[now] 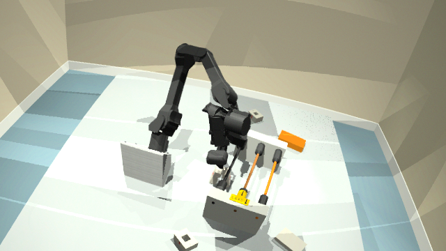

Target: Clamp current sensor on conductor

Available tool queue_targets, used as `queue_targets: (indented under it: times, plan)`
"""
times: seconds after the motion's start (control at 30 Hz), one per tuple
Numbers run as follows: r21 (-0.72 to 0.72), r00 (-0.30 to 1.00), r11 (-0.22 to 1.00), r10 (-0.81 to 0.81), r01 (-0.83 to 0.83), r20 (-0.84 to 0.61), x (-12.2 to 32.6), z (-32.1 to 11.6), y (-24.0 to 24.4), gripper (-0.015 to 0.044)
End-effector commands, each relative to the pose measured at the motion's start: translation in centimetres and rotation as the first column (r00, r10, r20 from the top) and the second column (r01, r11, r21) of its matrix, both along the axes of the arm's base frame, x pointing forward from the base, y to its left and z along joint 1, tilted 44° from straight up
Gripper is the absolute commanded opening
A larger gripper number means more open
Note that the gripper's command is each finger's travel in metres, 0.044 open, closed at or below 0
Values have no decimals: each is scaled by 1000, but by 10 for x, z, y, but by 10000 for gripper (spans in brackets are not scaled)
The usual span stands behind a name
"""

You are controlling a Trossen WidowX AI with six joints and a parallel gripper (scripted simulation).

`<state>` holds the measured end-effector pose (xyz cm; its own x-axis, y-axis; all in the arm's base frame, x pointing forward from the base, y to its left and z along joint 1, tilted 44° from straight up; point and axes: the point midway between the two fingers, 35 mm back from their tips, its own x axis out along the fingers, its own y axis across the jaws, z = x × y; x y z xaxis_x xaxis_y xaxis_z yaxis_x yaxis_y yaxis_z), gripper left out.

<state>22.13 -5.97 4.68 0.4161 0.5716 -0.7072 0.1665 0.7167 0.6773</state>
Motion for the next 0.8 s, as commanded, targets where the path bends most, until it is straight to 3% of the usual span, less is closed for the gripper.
queue_targets:
  times: [0.0, 0.77]
  plan:
    - [5, 1000, 1000, -1, 1, -3, 3, -6, 5, 325]
    - [9, 1000, 1000, -1, 1, 1, 18, -31, 28, 325]
